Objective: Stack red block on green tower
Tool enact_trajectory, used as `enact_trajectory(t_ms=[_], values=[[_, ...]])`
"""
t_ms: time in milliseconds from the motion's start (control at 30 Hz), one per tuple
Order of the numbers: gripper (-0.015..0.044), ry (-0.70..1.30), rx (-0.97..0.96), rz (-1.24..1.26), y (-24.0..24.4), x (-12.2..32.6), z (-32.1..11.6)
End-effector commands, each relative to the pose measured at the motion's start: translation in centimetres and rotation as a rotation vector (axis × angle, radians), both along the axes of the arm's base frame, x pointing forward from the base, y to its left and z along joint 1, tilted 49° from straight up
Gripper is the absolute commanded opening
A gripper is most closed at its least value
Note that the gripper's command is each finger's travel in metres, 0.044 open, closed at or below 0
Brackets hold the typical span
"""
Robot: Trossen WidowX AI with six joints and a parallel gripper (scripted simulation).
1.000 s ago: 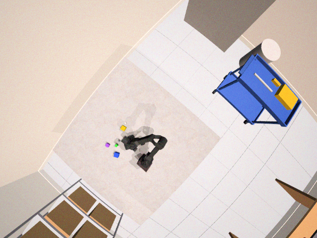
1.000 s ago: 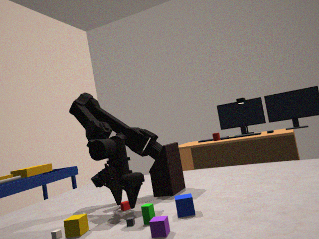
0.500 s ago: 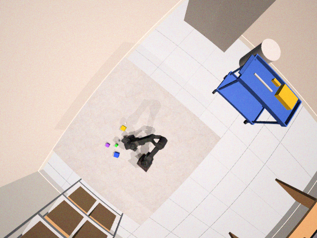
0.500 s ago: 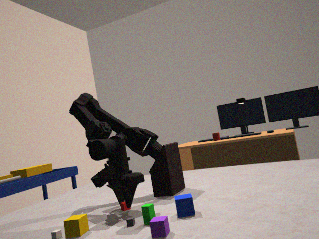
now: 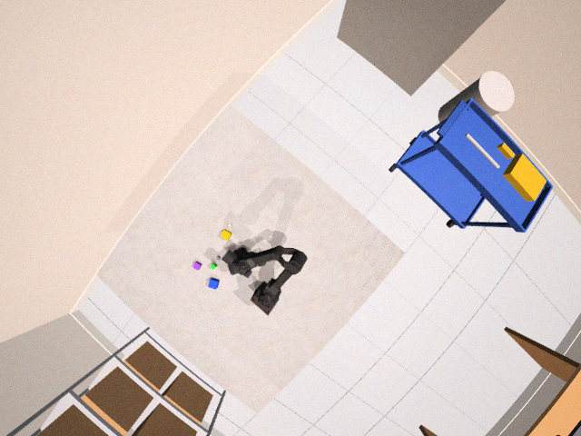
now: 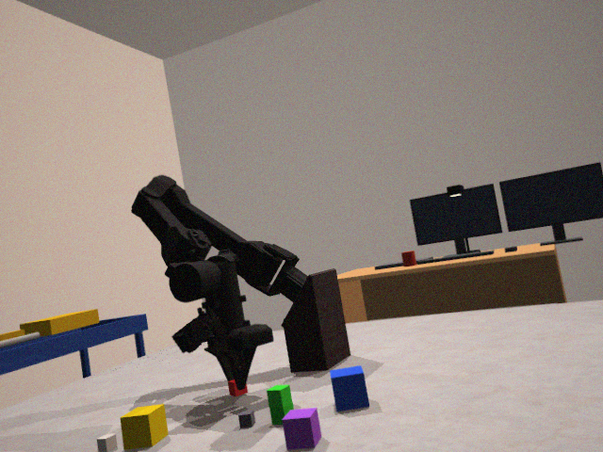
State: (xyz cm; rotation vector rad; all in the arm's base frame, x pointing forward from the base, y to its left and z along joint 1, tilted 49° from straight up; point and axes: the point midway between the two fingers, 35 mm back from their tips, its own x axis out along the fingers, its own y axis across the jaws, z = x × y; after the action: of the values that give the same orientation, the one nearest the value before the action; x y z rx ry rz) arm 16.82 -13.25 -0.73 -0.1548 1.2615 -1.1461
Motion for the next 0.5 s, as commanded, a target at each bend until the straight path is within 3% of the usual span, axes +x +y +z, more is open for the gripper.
enact_trajectory(t_ms=[0,467], values=[[0.0,-0.009,0.001,0.005,0.7,0.4,0.6],[0.0,-0.008,0.001,0.006,4.9,1.2,4.3]])
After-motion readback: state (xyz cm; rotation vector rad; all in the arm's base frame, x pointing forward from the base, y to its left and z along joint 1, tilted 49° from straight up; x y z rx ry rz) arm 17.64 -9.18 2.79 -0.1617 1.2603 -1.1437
